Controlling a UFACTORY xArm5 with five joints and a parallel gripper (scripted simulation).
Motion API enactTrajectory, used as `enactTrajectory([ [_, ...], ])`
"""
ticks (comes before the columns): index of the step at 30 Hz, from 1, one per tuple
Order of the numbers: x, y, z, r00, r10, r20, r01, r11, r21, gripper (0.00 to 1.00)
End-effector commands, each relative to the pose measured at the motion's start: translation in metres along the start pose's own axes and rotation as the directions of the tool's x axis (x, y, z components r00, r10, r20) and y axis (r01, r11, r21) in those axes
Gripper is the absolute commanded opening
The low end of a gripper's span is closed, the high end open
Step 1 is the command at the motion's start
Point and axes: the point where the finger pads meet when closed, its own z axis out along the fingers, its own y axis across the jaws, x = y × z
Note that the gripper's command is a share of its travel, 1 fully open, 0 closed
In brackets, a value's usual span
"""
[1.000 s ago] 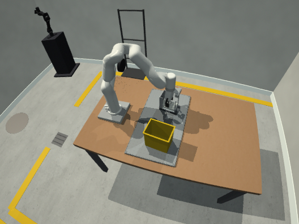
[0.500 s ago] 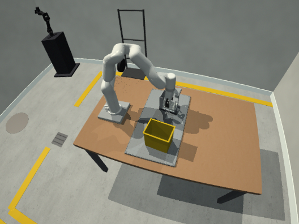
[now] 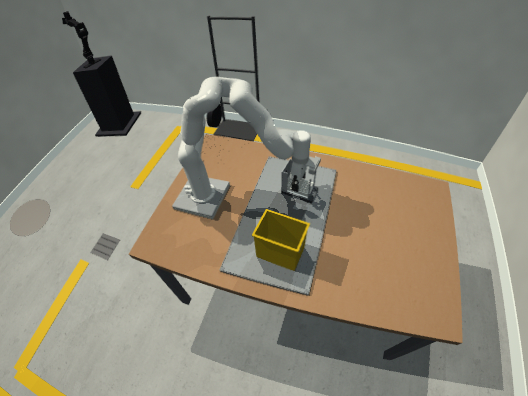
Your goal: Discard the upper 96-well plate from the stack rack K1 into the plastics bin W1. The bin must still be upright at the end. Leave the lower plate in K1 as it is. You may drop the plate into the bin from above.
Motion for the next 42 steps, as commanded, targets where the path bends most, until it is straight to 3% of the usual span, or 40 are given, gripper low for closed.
enactTrajectory([
  [1, 0.0013, -0.0007, 0.0009, 1.000, 0.000, -0.004, 0.000, 1.000, 0.002, 1.00],
  [30, 0.0012, -0.0008, 0.0076, 1.000, 0.000, -0.004, 0.000, 1.000, 0.002, 1.00],
  [31, 0.0012, -0.0008, 0.0069, 1.000, 0.000, -0.004, 0.000, 1.000, 0.002, 0.00],
  [42, 0.0012, -0.0008, 0.0069, 1.000, 0.000, -0.004, 0.000, 1.000, 0.002, 0.00],
])
